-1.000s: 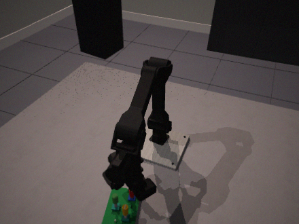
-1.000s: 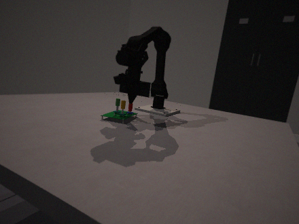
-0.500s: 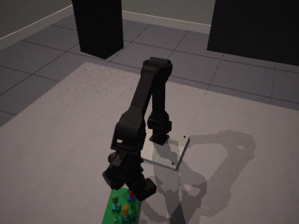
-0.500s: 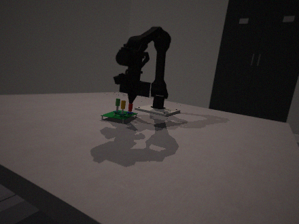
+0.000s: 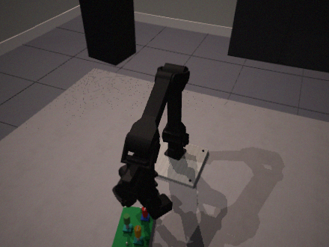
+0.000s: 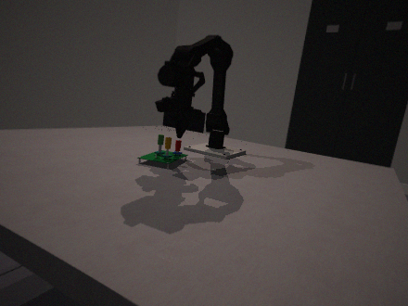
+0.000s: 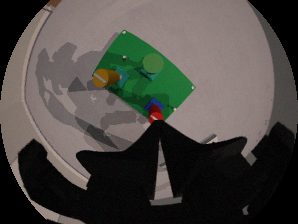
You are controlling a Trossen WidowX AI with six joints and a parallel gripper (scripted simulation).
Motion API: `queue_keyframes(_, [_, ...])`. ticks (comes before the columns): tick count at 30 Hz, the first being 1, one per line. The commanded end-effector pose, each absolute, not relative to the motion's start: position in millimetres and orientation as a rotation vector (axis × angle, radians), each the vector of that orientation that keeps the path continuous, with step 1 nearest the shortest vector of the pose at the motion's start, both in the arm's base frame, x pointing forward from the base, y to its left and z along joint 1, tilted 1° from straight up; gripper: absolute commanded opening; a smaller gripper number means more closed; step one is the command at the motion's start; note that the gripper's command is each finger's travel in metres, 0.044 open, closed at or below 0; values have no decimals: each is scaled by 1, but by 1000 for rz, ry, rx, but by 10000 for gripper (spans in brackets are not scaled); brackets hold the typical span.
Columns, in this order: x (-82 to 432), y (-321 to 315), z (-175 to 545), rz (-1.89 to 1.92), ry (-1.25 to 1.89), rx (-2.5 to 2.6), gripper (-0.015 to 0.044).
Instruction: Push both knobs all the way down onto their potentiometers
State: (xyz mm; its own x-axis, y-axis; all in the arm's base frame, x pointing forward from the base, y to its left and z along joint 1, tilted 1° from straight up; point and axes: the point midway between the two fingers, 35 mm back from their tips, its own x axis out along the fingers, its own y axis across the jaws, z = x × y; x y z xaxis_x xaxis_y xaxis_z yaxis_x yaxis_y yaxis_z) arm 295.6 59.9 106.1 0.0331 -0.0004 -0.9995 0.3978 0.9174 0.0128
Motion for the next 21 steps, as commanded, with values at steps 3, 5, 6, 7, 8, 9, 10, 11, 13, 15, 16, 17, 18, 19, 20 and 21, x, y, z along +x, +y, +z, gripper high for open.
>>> queue_keyframes(3, [296,60,108,-314,1513,325,52])
queue_keyframes(5, [296,60,108,-314,1513,325,105])
queue_keyframes(6, [296,60,108,-314,1513,325,131])
queue_keyframes(7, [296,60,108,-314,1513,325,157])
queue_keyframes(8, [296,60,108,-314,1513,325,184])
queue_keyframes(9, [296,60,108,-314,1513,325,210])
queue_keyframes(10, [297,60,108,-312,1509,326,184])
queue_keyframes(11, [299,61,109,-304,1498,329,157])
queue_keyframes(13, [309,65,115,-275,1455,339,105])
queue_keyframes(15, [320,70,121,-248,1409,354,52])
queue_keyframes(16, [323,71,123,-253,1398,369,26])
queue_keyframes(17, [323,71,124,-266,1398,383,0])
queue_keyframes(18, [324,71,125,-284,1398,402,0])
queue_keyframes(19, [325,72,126,-308,1397,428,0])
queue_keyframes(20, [326,72,127,-334,1396,455,0])
queue_keyframes(21, [328,72,128,-360,1394,482,0])
